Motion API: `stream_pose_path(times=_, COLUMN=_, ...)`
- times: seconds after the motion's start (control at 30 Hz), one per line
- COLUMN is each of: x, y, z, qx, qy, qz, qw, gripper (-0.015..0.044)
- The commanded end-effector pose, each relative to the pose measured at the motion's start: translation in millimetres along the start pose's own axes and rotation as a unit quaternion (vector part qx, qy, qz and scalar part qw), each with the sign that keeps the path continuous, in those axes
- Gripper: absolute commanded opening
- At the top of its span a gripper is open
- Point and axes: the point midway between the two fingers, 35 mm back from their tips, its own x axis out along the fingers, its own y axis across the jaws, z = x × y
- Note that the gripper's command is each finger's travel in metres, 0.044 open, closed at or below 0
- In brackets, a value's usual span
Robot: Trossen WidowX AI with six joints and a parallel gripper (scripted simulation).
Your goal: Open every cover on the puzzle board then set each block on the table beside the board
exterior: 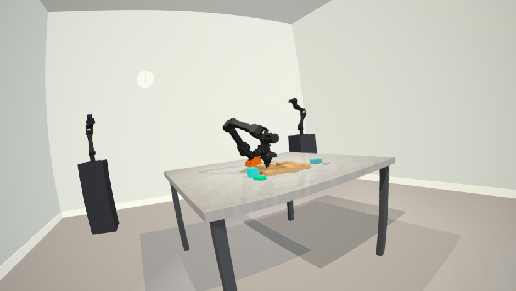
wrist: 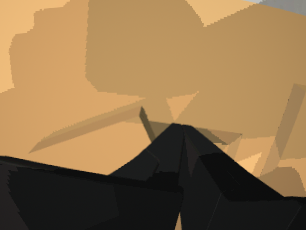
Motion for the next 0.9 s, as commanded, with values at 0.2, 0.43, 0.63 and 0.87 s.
stream_pose_path(times=0.2, x=-1.0, y=11.7, z=-0.3, qx=-0.001, qy=-0.001, qz=0.002, qw=1.0, gripper=0.0)
stream_pose_path(times=0.43, x=-1.1, y=20.8, z=-2.2, qx=-0.001, qy=-0.001, qz=0.002, qw=1.0, gripper=0.0)
stream_pose_path(times=0.63, x=-1.1, y=25.7, z=-3.5, qx=-0.001, qy=-0.001, qz=0.002, qw=1.0, gripper=0.0)
stream_pose_path(times=0.87, x=-1.3, y=33.3, z=-7.1, qx=-0.001, qy=-0.001, qz=0.002, qw=1.0, gripper=0.0)
